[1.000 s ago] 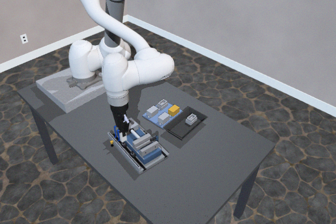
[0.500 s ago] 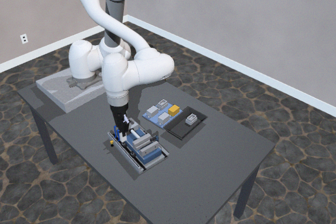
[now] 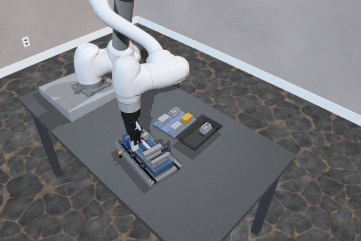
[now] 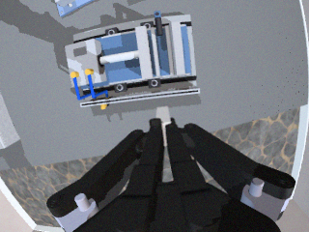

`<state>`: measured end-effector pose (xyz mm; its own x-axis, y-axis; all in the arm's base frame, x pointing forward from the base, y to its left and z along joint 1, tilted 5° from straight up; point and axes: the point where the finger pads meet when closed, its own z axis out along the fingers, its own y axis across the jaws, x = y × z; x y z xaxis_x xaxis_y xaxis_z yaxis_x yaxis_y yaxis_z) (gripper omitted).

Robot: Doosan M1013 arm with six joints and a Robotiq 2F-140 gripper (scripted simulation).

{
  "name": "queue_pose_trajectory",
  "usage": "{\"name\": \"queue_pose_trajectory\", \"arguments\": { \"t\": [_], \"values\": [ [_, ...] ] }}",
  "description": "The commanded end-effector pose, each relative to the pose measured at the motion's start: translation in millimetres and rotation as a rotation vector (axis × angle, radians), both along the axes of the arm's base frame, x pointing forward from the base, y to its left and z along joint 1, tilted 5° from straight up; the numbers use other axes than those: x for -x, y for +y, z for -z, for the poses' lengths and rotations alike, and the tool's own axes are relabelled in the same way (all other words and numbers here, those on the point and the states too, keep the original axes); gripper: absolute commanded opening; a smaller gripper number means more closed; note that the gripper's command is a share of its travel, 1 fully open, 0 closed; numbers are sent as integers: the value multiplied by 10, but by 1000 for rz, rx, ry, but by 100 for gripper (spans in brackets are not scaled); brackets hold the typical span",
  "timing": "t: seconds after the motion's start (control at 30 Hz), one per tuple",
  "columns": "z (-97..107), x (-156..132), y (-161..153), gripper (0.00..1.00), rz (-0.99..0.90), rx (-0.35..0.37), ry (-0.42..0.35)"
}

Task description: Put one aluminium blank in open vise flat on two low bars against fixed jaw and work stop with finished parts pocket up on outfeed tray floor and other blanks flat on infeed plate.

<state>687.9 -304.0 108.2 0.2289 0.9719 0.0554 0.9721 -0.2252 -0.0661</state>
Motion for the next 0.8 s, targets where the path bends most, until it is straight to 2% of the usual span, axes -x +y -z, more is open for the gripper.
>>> {"name": "queue_pose_trajectory", "arguments": {
  "t": [0.0, 0.1, 0.17, 0.2, 0.27, 0.67, 0.73, 0.77],
  "values": [
    [-52, -20, 417, 0, -13, 0, -2],
    [-90, -19, 746, 0, -24, 0, -3],
    [-90, -19, 746, 0, -24, 0, -3],
    [-124, -2, 1058, 0, -35, 0, -4],
    [-137, 9, 1186, 0, -40, -1, -5],
    [-261, 278, 2502, 0, -90, -2, -9],
    [-261, 278, 2502, 0, -90, -2, -9],
    [-285, 381, 2795, 0, -101, -3, -10]
  ]
}}
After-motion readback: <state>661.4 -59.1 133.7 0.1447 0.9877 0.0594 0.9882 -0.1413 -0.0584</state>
